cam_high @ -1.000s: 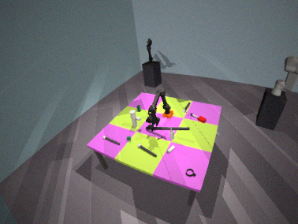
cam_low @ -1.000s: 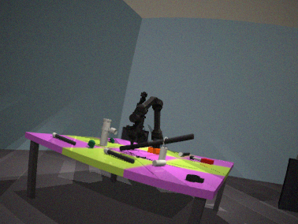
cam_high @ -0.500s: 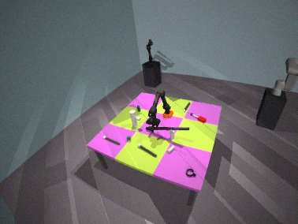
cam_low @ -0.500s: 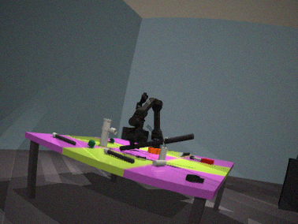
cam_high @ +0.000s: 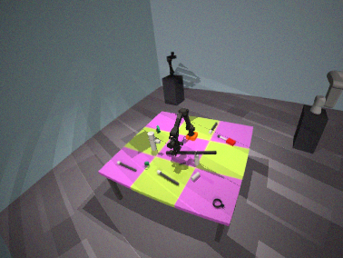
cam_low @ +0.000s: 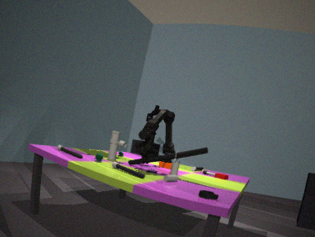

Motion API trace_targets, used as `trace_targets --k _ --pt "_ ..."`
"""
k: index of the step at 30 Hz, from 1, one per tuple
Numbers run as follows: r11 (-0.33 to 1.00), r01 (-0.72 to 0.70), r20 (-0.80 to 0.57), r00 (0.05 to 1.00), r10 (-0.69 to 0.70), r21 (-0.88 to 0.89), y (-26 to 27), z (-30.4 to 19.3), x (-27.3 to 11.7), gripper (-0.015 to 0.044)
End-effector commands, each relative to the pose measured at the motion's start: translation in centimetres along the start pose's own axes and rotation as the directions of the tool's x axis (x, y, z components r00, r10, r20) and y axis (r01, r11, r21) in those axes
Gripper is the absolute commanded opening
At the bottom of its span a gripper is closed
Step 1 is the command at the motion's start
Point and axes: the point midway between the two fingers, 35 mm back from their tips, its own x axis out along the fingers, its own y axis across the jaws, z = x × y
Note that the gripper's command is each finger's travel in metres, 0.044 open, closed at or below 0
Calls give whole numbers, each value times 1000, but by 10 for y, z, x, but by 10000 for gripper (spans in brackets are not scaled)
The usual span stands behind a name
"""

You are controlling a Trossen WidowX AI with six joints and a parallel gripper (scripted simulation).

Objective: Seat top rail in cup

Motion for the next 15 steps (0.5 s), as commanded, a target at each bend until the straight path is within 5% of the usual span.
trace_targets --k 1,7,12,15 --pt "1000 0 -1 1000 0 2 0 0 1 170" --pt "1000 0 -1 1000 0 2 0 0 1 130" --pt "1000 0 -1 1000 0 2 0 0 -5 0" --pt "1000 0 26 1000 0 3 0 4 -10 0"
